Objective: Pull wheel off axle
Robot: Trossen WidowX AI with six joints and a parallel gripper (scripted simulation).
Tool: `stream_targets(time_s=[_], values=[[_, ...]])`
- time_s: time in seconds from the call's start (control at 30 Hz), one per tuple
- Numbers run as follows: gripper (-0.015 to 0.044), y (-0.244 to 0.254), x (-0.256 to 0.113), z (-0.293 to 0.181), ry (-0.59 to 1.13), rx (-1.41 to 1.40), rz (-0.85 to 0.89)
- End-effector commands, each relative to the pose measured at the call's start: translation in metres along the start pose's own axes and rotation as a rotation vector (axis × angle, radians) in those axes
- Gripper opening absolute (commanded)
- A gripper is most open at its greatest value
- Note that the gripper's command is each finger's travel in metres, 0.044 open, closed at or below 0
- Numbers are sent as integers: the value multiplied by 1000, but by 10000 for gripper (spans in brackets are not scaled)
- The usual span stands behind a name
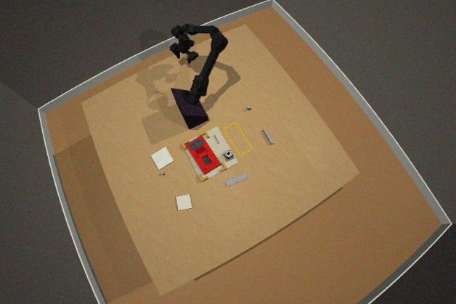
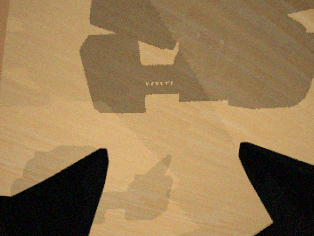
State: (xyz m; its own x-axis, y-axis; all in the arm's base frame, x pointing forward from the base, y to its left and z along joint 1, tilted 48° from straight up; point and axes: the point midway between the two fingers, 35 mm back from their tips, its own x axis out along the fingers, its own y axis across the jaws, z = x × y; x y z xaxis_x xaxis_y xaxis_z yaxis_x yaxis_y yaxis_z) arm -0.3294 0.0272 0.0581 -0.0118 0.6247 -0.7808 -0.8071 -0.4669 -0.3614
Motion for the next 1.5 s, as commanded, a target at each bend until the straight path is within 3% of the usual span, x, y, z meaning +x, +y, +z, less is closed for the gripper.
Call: stream_targets(time_s=[0.0, 0.1, 0.77, 1.03, 1.47], values=[[374, 1, -1, -1, 0, -4, 2], [300, 8, -9, -10, 0, -57, 28], [300, 54, -119, -184, 11, -821, 352], [300, 39, -149, -255, -6, -1152, 436], [300, -34, -178, -366, -72, -1763, 501]])
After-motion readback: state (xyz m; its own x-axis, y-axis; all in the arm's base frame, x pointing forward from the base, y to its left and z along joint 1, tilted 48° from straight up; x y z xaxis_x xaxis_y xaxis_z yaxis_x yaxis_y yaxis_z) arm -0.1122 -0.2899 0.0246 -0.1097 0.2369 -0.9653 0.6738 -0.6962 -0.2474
